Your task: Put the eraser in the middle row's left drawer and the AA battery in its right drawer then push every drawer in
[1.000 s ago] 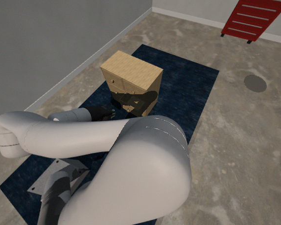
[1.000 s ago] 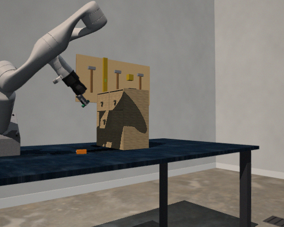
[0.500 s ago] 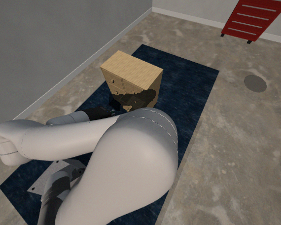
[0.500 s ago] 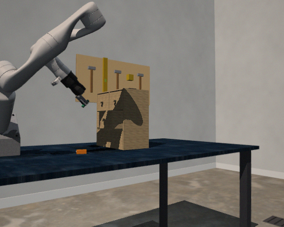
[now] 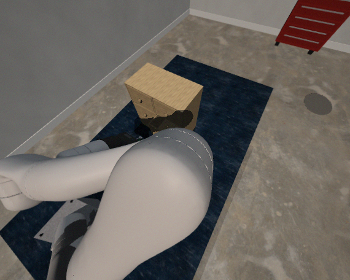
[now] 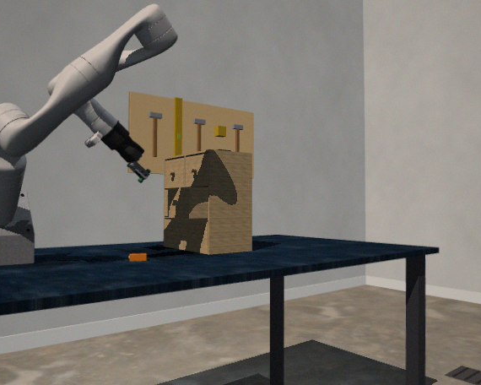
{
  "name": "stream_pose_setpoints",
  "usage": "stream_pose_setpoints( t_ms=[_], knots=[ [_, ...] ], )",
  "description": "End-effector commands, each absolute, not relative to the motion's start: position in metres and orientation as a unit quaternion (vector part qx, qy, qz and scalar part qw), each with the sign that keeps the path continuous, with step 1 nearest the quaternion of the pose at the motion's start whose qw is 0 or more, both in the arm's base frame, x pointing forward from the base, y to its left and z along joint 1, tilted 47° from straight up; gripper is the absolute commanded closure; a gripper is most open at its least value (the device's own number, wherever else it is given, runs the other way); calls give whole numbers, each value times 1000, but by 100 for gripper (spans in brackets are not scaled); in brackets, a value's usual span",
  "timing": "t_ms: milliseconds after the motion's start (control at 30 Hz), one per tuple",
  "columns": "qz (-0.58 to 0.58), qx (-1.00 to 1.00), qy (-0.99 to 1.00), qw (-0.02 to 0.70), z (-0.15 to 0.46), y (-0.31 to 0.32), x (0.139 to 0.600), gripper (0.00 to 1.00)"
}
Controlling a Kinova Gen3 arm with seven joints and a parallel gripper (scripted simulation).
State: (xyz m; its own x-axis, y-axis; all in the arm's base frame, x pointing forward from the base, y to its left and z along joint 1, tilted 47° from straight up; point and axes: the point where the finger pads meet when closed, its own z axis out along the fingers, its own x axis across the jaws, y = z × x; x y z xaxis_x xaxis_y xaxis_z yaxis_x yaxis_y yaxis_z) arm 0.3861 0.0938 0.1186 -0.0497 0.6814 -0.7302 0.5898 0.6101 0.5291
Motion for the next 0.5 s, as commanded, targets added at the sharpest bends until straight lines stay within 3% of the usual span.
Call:
stream_pose_setpoints(
  t_ms=[0, 467],
  knots=[
    [45, 437, 724, 532, 118, 95, 386, 69],
    [47, 435, 724, 533, 118, 95, 385, 69]
  ],
)
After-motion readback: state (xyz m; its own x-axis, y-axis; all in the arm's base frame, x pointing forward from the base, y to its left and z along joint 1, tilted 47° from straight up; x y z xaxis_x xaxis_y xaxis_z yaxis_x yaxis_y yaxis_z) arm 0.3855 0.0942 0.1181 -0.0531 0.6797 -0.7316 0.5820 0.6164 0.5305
